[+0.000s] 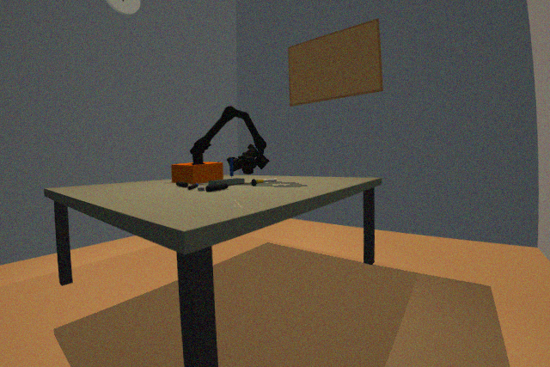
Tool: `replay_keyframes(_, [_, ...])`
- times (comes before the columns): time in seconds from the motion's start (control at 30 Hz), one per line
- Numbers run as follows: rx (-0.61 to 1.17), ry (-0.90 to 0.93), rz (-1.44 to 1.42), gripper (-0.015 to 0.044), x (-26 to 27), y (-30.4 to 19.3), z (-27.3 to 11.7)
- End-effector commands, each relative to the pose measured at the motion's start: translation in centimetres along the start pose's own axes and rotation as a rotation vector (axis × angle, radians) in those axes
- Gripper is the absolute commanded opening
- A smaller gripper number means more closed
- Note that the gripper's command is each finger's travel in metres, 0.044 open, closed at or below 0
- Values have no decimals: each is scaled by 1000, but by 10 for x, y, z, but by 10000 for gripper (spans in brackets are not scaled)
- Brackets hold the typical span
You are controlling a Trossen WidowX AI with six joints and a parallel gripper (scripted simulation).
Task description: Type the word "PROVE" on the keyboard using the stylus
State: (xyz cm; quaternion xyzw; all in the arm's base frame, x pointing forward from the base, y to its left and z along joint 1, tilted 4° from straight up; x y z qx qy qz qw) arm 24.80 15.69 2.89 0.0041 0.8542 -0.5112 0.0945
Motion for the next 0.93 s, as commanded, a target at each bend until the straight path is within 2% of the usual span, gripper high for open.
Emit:
replay_keyframes(0.0, [1,-3,-2,81,0,0,0])
replay_keyframes(0.2, [1,-3,-2,81,-1,-2,-1])
replay_keyframes(0.47, [0,-3,-2,81,-4,-32,-18])
replay_keyframes(0.9, [1,-5,-5,81,-4,-29,-16])
Point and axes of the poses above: the point midway between the two fingers, 35 mm back from their tips, its own z axis out along the fingers, its own x axis across the jaws, y = z × x, the point moved 8 cm from there along -z, back along the fingers, and after that the axes turned 7 degrees about z, right-handed, at the moved point
